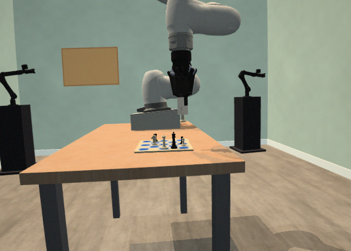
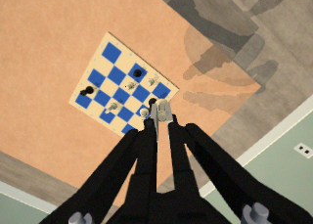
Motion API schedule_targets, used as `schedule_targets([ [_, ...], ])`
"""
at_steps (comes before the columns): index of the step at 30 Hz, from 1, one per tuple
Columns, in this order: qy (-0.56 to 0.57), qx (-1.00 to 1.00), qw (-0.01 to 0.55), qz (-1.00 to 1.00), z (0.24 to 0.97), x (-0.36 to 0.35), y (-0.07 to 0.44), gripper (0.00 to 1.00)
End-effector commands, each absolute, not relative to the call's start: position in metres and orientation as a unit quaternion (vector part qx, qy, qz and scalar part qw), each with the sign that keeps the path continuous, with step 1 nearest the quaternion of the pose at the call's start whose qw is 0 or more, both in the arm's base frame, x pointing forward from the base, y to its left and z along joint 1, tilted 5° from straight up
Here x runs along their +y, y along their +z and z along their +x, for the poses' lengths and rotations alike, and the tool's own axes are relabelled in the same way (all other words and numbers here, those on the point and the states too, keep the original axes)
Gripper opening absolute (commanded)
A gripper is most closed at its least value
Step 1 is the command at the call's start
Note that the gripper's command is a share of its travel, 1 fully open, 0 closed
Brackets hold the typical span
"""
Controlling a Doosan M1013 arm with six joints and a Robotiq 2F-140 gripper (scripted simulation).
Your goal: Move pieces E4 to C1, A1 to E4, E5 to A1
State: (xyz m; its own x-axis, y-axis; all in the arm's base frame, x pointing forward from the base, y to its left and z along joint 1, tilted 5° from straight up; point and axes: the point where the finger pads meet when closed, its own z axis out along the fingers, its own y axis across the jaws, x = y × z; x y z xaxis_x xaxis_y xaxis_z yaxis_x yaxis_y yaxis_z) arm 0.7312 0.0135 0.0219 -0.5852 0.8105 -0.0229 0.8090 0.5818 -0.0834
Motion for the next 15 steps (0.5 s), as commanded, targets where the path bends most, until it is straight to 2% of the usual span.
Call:
schedule_targets([
  [1,0.042,-0.889,0.009,-0.455,0.731,0.014,0.022,0.00],
  [15,0.042,-0.889,0.009,-0.455,0.730,0.012,0.004,0.00],
])
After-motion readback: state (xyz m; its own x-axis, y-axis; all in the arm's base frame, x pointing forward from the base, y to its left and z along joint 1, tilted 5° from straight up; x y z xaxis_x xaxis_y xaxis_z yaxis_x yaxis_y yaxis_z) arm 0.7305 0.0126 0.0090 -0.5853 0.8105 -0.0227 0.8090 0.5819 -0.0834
